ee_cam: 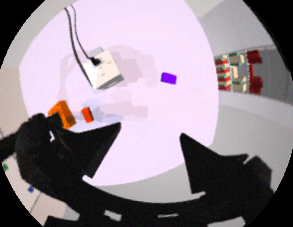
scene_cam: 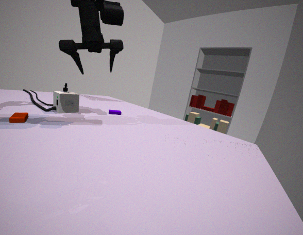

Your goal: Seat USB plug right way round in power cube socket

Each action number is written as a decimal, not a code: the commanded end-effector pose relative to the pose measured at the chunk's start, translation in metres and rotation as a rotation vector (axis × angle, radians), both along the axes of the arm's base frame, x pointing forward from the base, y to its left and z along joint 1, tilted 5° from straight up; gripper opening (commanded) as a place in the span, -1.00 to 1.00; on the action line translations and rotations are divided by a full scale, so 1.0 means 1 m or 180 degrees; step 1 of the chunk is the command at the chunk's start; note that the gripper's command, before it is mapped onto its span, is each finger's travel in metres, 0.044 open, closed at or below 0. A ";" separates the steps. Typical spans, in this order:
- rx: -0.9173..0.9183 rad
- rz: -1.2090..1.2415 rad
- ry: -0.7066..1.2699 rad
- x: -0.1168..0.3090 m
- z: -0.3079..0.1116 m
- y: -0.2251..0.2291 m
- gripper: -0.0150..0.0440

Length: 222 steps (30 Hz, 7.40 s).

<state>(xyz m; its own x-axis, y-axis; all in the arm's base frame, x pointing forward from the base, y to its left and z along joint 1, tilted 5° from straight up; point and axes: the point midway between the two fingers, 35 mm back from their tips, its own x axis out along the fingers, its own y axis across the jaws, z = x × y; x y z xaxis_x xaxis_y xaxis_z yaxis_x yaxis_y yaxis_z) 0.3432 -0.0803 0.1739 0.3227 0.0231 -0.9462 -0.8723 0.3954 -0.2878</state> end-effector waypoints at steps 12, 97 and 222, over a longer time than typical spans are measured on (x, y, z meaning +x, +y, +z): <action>-0.0185 0.1877 0.0740 -0.061 -0.024 0.152 1.00; -0.0176 0.1890 0.0725 -0.058 -0.048 0.155 -0.49; 0.1065 -0.4646 0.0954 -0.061 -0.024 0.153 -0.49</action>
